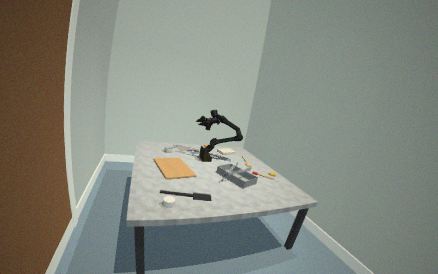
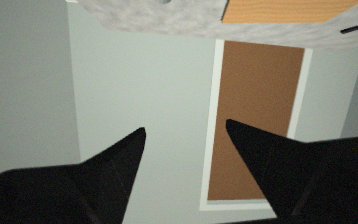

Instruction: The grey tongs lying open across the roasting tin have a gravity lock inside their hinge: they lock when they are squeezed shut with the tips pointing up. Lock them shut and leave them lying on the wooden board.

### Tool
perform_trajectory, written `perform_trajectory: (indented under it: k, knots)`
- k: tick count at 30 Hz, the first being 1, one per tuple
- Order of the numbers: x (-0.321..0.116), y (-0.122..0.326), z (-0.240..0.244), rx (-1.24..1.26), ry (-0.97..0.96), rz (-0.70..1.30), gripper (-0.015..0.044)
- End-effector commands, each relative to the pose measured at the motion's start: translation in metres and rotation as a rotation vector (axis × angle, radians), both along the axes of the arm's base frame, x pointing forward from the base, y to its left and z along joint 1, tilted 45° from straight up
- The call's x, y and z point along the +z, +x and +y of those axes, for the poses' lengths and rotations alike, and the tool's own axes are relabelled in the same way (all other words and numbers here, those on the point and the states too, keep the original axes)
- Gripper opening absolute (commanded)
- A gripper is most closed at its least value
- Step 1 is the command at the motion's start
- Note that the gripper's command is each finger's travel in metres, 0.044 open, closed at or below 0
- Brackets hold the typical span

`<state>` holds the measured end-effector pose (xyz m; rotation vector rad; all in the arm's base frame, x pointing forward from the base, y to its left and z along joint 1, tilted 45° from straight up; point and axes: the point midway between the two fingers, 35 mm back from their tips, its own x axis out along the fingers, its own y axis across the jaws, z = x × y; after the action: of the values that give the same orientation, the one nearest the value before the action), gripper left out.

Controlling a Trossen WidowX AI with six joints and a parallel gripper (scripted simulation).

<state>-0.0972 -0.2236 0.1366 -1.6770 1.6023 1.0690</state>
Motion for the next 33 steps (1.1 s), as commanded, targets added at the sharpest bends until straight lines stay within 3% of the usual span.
perform_trajectory:
  k: [1, 10, 19, 26, 33]
  knots:
    - [0.000, 0.000, 0.000, 0.000, 0.000, 0.000, 0.0426]
    - [0.005, 0.055, -0.028, 0.370, 0.024, 0.014, 0.0440]
    - [0.015, 0.165, -0.055, 1.088, 0.034, 0.076, 0.0440]
    - [0.013, 0.259, -0.042, 1.629, 0.034, 0.115, 0.0440]
    - [0.006, 0.352, 0.003, 2.171, -0.003, 0.091, 0.0440]
